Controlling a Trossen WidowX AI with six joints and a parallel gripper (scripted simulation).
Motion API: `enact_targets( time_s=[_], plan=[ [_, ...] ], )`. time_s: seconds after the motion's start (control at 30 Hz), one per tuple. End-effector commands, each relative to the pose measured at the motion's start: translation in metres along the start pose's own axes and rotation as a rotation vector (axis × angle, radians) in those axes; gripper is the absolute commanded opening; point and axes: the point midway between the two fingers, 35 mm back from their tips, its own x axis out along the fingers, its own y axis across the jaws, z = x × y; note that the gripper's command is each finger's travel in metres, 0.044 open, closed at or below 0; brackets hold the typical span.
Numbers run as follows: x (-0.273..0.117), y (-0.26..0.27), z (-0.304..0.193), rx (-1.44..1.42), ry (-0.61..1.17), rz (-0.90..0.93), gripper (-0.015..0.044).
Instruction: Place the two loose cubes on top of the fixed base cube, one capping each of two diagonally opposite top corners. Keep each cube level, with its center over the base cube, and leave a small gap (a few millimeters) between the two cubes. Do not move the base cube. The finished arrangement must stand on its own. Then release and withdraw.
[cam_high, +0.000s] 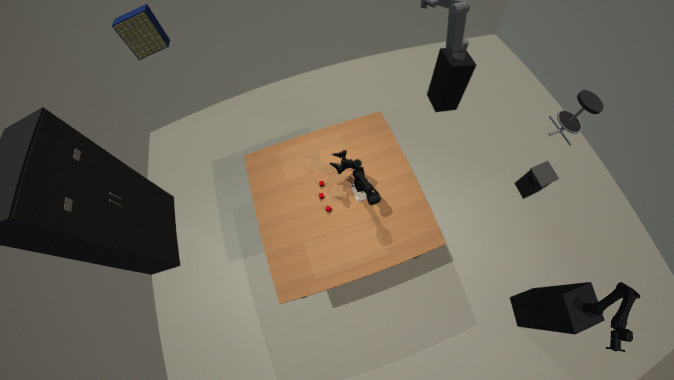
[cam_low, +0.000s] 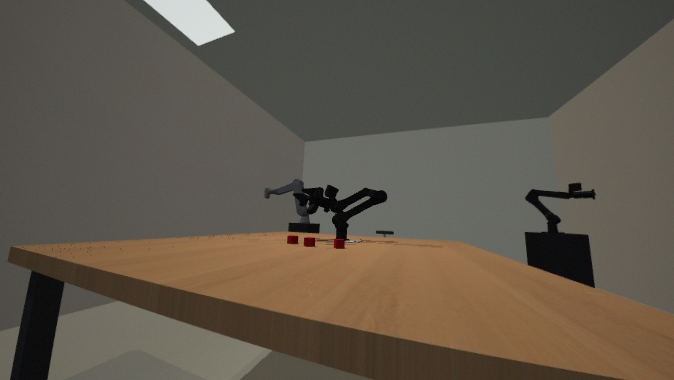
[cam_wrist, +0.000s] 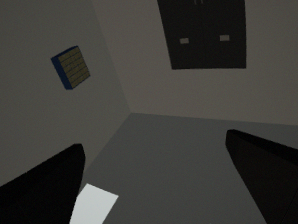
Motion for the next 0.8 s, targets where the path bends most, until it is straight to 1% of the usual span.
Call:
enact_targets(
  time_s=[0.0,0.13,0.47,0.77],
  plan=[
    [0.001,0.0,0.0,0.009,-0.003,0.001,0.0374],
    [0.017,0.008,-0.002,0.178,-0.059,0.027,0.0269],
    [0.065,0.019,0.011,0.628,-0.283,0.15,0.0265],
    [0.097,0.01,0.04,0.929,-0.538,0.331,0.0265]
  ],
)
